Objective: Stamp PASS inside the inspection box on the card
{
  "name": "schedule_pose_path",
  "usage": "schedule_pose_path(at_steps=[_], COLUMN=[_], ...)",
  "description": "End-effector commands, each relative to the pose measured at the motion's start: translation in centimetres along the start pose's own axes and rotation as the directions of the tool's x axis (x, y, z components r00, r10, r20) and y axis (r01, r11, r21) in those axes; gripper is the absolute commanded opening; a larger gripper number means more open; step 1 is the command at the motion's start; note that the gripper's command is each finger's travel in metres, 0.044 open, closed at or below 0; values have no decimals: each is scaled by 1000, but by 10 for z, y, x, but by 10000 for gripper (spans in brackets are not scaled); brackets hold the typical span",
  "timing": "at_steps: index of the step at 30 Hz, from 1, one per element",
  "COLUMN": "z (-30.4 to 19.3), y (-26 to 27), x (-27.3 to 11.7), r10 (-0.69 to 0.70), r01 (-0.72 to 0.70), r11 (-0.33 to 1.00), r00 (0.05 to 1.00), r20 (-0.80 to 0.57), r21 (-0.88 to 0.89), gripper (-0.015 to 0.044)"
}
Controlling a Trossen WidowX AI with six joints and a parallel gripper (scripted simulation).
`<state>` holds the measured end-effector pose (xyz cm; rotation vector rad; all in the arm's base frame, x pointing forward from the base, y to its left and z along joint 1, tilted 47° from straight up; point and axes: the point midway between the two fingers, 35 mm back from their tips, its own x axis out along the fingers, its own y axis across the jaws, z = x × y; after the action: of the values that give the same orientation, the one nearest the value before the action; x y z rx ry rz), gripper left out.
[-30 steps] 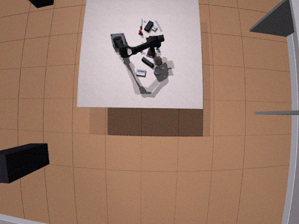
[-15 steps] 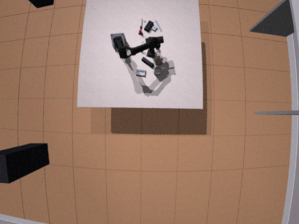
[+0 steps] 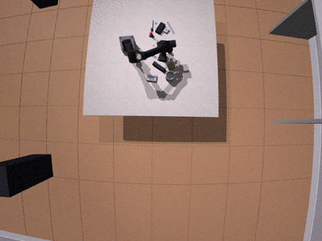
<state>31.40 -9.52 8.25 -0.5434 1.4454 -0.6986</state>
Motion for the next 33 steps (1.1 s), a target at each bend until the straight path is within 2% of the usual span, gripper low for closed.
schedule_pose_path(at_steps=[1,33], z=[0,0], y=[0,-1], x=[3,24], r10=[-4,-5], r01=[4,5], r11=[1000,1000], r00=[1000,1000], r20=[0,0], r21=[-7,-5], gripper=[0,0])
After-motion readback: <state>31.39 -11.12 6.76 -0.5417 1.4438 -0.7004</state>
